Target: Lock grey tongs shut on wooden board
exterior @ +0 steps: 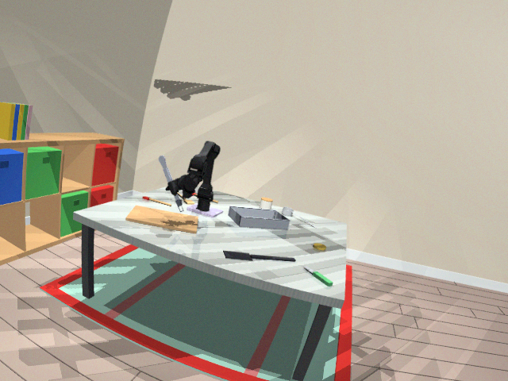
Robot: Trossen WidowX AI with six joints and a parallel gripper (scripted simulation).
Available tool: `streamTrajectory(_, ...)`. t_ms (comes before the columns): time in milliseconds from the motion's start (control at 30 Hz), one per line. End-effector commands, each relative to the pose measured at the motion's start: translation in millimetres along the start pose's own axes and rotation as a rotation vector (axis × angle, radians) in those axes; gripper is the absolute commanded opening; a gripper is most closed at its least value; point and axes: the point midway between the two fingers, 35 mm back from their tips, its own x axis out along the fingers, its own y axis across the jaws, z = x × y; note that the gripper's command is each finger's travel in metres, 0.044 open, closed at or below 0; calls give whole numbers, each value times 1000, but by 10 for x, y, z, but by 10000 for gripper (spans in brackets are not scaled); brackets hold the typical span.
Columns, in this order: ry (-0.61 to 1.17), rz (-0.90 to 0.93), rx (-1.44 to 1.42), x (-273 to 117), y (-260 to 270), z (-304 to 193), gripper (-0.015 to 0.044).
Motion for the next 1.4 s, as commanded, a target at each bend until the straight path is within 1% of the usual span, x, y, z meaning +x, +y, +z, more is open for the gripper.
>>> streamTrajectory(0,-145,47,-13,79,25,-23,-150)
streamTrajectory(200,-364,78,-31,146,40,-25,-150)
streamTrajectory(400,-580,63,-36,159,25,-56,-150)
streamTrajectory(600,-785,1,-41,125,-15,-130,-150)
streamTrajectory(800,-965,-102,-33,60,-70,-257,-150)
streamTrajectory(1367,-983,-117,-32,85,-93,-232,-150)
